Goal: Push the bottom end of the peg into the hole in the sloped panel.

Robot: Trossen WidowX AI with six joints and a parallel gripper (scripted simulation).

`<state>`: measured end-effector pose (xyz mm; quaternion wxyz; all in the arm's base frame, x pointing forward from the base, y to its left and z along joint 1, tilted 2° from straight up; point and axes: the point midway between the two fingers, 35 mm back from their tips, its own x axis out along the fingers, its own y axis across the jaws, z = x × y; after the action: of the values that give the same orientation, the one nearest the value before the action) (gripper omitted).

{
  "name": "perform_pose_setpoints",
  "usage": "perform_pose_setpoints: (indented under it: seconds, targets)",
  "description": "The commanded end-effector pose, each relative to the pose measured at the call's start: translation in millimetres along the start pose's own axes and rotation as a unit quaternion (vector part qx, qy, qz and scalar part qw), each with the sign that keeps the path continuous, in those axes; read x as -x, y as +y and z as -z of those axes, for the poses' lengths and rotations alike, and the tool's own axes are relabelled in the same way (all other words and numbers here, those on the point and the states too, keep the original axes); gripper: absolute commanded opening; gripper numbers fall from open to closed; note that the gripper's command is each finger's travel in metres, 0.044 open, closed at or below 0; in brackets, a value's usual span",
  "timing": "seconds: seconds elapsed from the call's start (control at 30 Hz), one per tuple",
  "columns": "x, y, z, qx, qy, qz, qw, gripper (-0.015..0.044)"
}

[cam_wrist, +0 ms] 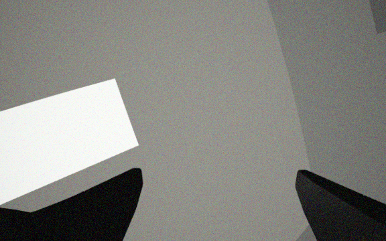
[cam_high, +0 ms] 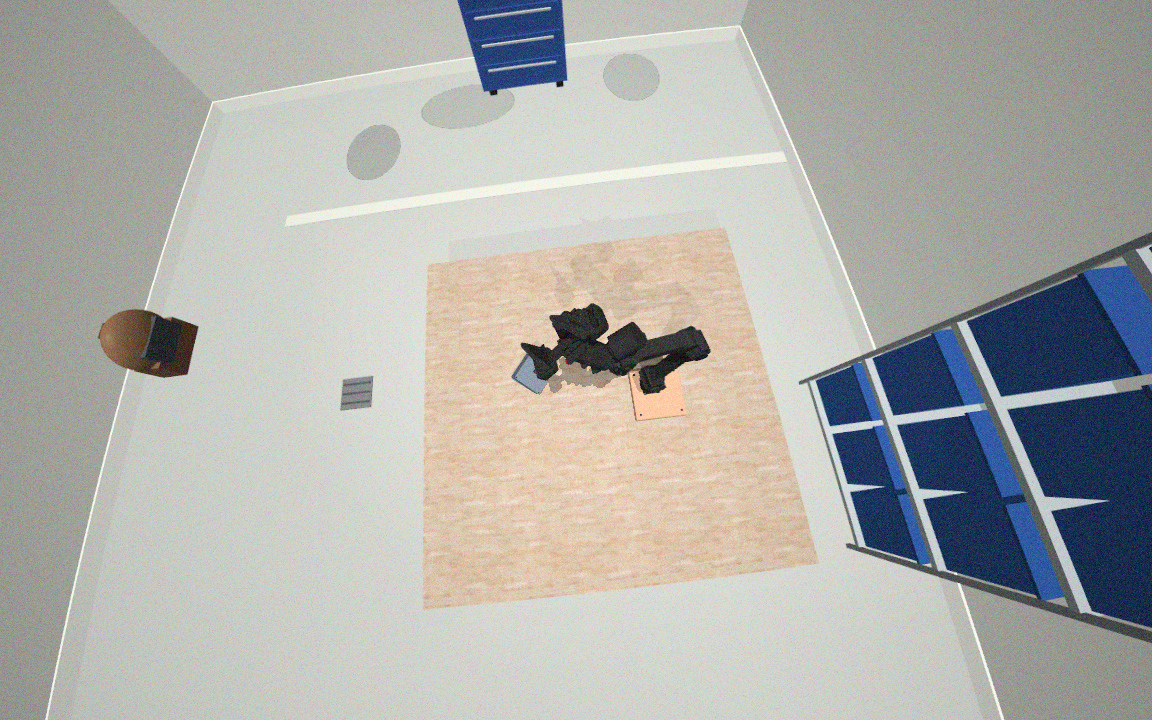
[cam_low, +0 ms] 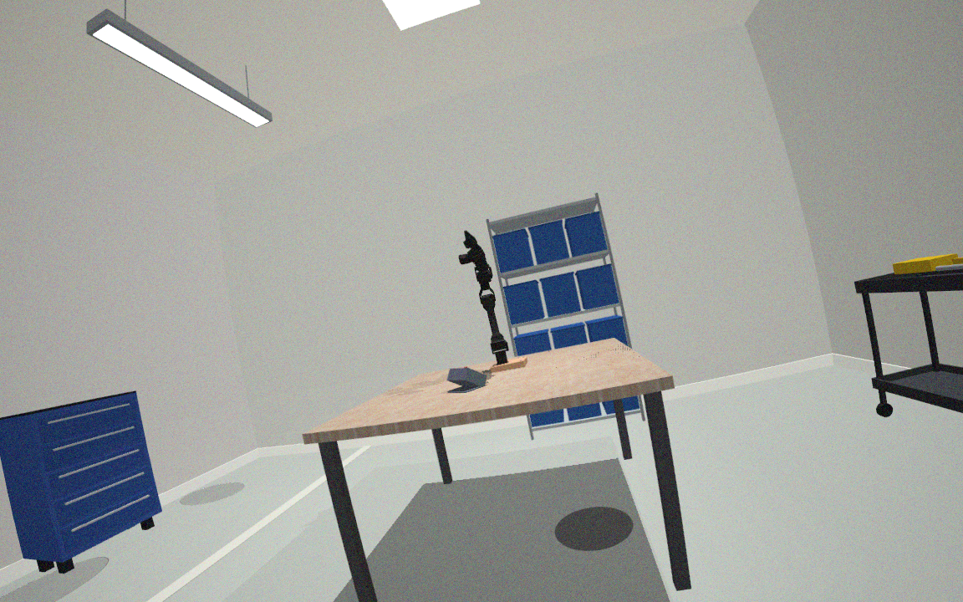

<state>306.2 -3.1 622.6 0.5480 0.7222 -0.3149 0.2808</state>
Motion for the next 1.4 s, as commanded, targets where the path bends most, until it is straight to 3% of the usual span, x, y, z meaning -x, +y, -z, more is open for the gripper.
perform_pose_setpoints:
  seconds: [0.0, 0.3, 0.6, 1.37]
  targets:
    - [0, -1, -1, 0.003, -0.001, 0.002, 1.0, 0.0426]
    - [-1, -75, -32, 0.135, -0.022, 0.128, 0.982, 0.044]
    - [15, -147, -76, 0.26, -0.027, 0.266, 0.928, 0.044]
    - [131, -272, -200, 0.437, 0.043, 0.596, 0.672, 0.044]
